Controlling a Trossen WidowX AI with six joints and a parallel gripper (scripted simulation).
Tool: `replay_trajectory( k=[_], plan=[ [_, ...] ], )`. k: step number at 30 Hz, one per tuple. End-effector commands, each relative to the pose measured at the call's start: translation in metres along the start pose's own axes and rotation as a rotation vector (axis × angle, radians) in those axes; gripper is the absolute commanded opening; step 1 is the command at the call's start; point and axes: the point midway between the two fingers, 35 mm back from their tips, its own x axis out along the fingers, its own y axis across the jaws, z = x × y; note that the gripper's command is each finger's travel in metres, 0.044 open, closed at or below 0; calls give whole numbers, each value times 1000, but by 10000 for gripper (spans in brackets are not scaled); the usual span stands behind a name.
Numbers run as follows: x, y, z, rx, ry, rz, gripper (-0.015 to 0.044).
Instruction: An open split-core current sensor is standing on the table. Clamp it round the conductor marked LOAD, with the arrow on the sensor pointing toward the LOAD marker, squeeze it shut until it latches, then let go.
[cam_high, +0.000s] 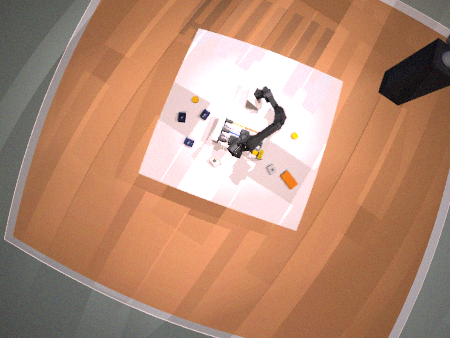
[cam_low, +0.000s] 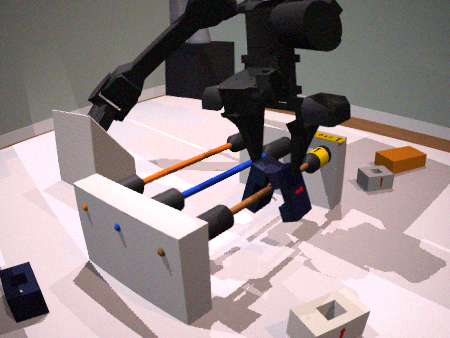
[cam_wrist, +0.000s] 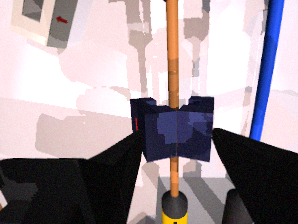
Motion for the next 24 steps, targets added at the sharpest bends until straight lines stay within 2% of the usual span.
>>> replay_trajectory(
  k=[1, 6, 13, 17, 24],
  plan=[
    [-1, 0, 1, 5, 1, 3, 315],
    [-1, 0, 1, 5, 1, 3, 440],
    [-1, 0, 1, 5, 1, 3, 440],
    [33, 0, 0, -1, 3, -17, 440],
    [39, 0, -1, -2, 3, -19, 440]
  ],
)
